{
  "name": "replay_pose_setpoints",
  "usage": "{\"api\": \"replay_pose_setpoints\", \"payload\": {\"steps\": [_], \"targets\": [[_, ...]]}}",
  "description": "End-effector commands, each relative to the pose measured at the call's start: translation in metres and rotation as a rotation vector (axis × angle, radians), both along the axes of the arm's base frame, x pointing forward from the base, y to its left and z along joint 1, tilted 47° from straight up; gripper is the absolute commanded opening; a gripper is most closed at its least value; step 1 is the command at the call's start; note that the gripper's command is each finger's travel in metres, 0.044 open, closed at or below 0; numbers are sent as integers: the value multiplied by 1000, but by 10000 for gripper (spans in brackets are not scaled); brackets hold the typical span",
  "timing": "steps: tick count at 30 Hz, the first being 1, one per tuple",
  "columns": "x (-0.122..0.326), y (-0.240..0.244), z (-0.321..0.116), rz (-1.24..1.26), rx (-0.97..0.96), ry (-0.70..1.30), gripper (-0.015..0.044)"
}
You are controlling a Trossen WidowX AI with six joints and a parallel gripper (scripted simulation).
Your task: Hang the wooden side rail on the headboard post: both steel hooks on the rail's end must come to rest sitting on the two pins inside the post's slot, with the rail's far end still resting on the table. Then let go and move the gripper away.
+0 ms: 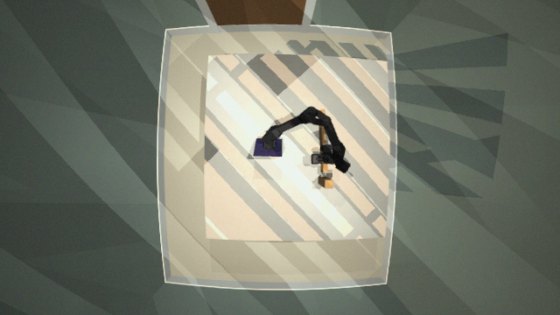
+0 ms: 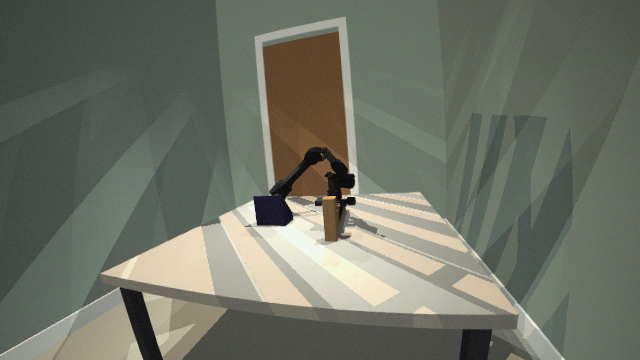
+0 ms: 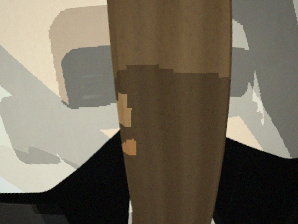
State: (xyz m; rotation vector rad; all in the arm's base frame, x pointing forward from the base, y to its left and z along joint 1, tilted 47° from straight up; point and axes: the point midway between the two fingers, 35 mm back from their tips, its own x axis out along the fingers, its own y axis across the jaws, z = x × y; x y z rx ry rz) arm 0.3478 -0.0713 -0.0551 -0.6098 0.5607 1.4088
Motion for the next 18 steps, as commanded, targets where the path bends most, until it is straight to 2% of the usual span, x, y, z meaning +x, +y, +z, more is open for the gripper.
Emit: {"api": "replay_pose_setpoints", "payload": {"steps": [1, 18], "targets": [[1, -3, 0, -2, -6, -8, 0], [1, -5, 0, -2, -6, -8, 0]]}}
